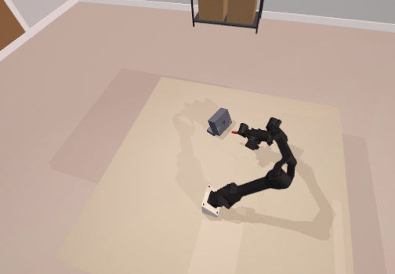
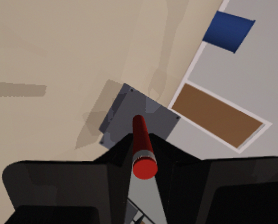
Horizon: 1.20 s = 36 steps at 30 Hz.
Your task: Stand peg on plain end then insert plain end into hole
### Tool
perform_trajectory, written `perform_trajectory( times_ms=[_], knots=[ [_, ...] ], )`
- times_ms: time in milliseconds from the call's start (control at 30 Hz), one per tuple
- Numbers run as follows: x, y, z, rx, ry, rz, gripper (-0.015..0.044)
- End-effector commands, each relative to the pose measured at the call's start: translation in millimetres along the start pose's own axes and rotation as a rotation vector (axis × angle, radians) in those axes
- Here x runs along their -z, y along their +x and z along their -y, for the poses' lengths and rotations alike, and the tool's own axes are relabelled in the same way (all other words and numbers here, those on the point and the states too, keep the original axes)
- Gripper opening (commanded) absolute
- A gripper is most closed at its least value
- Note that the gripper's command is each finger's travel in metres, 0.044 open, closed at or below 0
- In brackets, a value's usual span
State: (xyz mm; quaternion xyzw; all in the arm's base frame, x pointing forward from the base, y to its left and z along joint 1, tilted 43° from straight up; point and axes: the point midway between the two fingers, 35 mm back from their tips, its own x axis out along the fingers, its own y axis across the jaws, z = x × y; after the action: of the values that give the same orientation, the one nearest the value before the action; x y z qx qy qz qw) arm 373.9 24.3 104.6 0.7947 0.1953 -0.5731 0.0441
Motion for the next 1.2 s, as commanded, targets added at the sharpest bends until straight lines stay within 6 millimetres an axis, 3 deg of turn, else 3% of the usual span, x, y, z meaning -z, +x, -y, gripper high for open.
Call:
perform_trajectory(
  times_ms=[0,300,1167],
  knots=[
    [9,-1,-2,0.025,-0.004,-0.039,0.0000],
    [19,1,-6,0.058,-0.002,-0.086,0.0000],
    [36,48,-5,0.092,-0.004,-0.137,0.0000]
  ],
)
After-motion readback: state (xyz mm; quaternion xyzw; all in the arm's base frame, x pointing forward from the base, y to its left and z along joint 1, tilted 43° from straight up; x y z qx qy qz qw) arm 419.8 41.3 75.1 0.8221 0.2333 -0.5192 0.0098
